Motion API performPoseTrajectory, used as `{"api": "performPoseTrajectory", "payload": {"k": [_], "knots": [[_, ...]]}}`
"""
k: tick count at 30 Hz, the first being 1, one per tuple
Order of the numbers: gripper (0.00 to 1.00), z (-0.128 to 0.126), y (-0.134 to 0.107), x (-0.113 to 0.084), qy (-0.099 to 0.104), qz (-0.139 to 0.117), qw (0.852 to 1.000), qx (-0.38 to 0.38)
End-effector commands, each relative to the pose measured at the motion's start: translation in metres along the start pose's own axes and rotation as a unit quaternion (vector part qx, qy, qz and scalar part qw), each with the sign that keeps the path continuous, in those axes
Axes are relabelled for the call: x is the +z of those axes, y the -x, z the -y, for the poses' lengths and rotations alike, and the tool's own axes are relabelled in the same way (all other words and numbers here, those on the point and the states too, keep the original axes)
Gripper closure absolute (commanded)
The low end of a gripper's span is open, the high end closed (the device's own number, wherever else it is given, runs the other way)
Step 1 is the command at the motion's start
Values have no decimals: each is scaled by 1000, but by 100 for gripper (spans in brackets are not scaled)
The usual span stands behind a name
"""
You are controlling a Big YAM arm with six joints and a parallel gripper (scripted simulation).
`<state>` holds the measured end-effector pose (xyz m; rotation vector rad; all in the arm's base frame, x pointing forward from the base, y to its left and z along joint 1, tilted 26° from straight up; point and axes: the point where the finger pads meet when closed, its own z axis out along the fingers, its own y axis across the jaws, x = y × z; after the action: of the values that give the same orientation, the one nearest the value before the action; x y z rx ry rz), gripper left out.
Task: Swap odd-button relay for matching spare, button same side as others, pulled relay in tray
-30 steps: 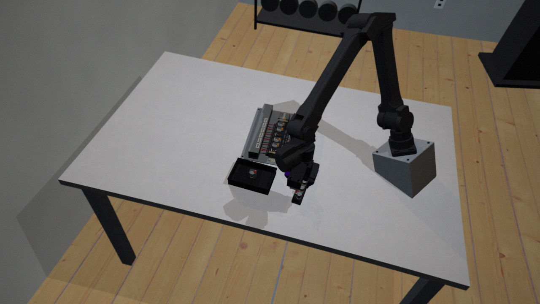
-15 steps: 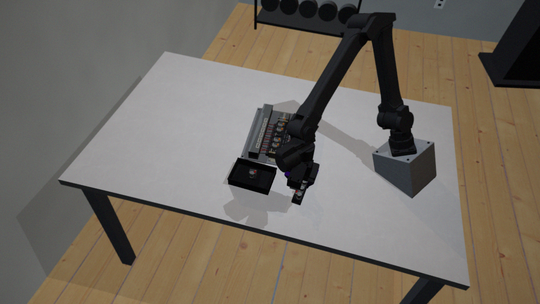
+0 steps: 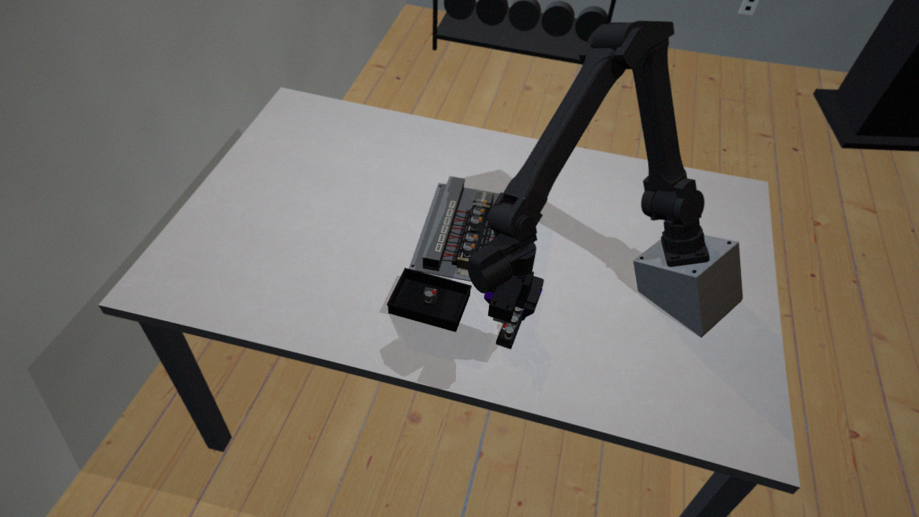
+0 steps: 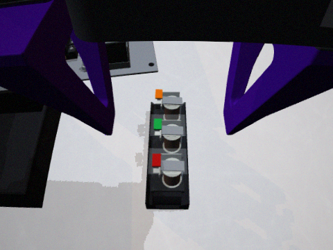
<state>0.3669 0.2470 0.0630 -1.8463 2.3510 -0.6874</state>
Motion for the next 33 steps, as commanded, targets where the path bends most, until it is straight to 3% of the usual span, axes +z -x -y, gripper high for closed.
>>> {"api": "performPoseTrajectory", "payload": {"k": [1,9,24,33], "knots": [[41,6,11,-8,-9,14,1000,9],[41,8,-6,-6,-10,15,1000,10],[41,8,-72,8,-11,15,1000,10],[41,6,-78,14,-6,9,1000,6]]}}
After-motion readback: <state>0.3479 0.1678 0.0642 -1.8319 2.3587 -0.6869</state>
